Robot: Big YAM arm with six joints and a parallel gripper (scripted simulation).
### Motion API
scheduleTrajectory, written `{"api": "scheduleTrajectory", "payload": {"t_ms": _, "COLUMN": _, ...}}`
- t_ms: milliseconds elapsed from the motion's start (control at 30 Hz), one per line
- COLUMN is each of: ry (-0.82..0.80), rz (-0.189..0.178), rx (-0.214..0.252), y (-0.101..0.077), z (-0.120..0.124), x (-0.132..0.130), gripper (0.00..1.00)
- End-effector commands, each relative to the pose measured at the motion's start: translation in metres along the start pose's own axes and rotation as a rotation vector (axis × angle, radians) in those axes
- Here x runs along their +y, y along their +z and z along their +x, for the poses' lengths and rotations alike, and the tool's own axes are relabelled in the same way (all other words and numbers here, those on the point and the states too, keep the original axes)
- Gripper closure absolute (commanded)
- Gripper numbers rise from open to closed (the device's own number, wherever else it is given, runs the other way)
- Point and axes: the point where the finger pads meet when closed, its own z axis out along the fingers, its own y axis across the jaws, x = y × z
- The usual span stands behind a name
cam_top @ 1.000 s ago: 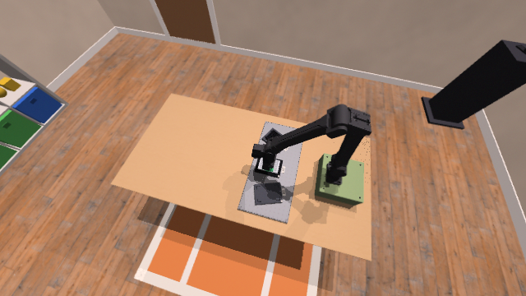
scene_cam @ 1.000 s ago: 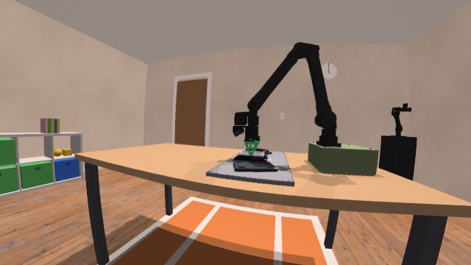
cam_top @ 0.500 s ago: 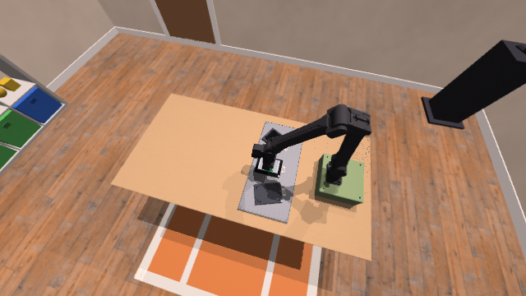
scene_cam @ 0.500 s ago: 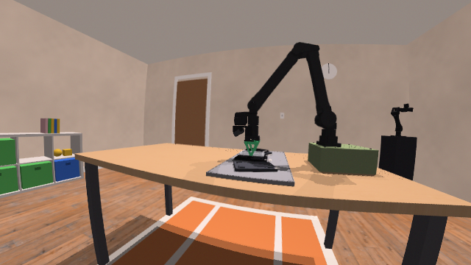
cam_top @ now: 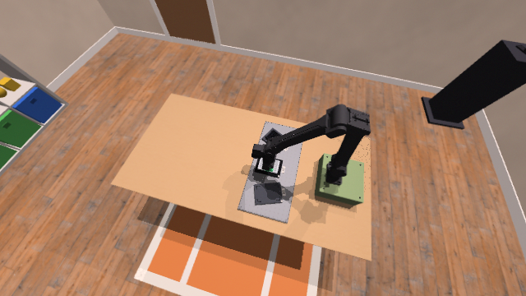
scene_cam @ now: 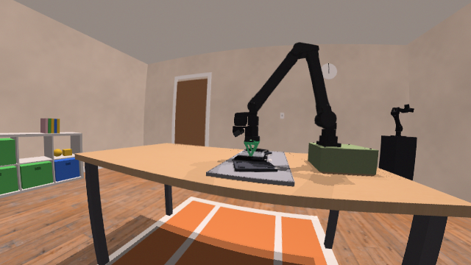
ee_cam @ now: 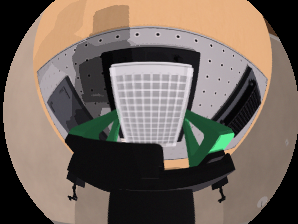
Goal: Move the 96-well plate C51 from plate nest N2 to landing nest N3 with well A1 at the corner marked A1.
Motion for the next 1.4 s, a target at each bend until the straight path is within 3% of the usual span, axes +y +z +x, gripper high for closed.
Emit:
{"api": "scheduleTrajectory", "payload": {"t_ms": 0, "ry": -0.007, "rz": -0.002, "rx": -0.033, "y": -0.0017, "z": -0.0134, "x": 0.0074, "gripper": 1.00}}
{"api": "scheduleTrajectory", "payload": {"t_ms": 633, "ry": -0.007, "rz": -0.001, "rx": -0.017, "y": 0.0054, "z": -0.0047, "x": 0.0070, "gripper": 1.00}}
{"api": "scheduleTrajectory", "payload": {"t_ms": 800, "ry": -0.007, "rz": -0.002, "rx": -0.035, "y": 0.0000, "z": -0.0099, "x": 0.0072, "gripper": 1.00}}
{"api": "scheduleTrajectory", "payload": {"t_ms": 1367, "ry": -0.007, "rz": -0.002, "rx": -0.030, "y": 0.0042, "z": -0.0079, "x": 0.0071, "gripper": 1.00}}
